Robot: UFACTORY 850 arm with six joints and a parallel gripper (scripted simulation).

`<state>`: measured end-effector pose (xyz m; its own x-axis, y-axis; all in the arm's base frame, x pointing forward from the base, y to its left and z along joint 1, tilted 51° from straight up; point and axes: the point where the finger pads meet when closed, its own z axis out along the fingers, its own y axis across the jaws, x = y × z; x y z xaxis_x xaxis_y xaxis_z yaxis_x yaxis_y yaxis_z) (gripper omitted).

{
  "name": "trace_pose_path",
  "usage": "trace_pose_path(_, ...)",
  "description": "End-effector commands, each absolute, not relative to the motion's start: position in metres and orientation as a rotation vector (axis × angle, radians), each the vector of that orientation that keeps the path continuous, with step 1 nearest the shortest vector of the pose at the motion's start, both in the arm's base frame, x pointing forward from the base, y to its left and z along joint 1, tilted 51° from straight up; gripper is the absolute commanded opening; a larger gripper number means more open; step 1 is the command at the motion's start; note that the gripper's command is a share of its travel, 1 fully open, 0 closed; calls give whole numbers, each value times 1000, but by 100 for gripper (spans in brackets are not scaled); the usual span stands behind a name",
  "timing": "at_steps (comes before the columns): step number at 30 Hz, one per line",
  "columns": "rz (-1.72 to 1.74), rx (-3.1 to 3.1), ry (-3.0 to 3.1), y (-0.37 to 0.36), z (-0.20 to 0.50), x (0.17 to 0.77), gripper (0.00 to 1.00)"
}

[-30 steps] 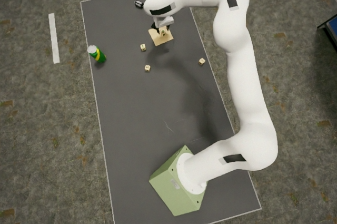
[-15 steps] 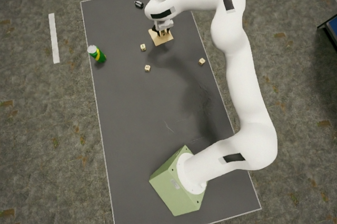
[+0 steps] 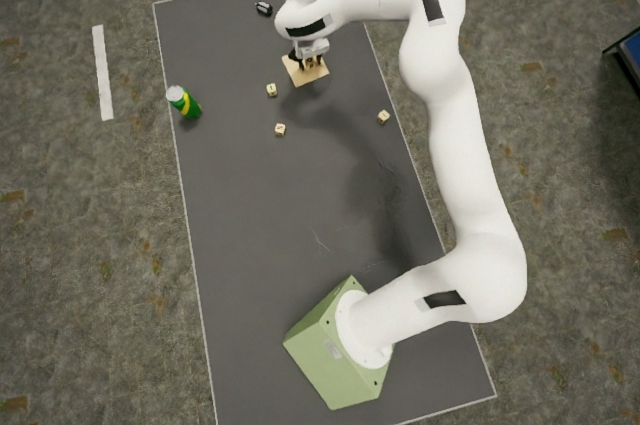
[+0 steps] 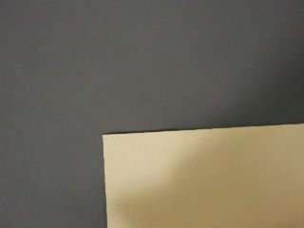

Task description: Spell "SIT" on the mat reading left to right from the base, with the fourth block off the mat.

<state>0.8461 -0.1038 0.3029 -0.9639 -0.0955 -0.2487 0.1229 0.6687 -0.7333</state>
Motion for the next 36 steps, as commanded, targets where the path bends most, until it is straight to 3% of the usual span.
trace_pose_path(1,-1178,22,2617,-103,304,846,69)
trace_pose_path(24,-1178,22,2617,-103,304,846,69)
trace_pose_path(25,-1178,22,2617,-103,304,846,48)
trace_pose_path(36,-1178,22,2617,-103,304,846,48)
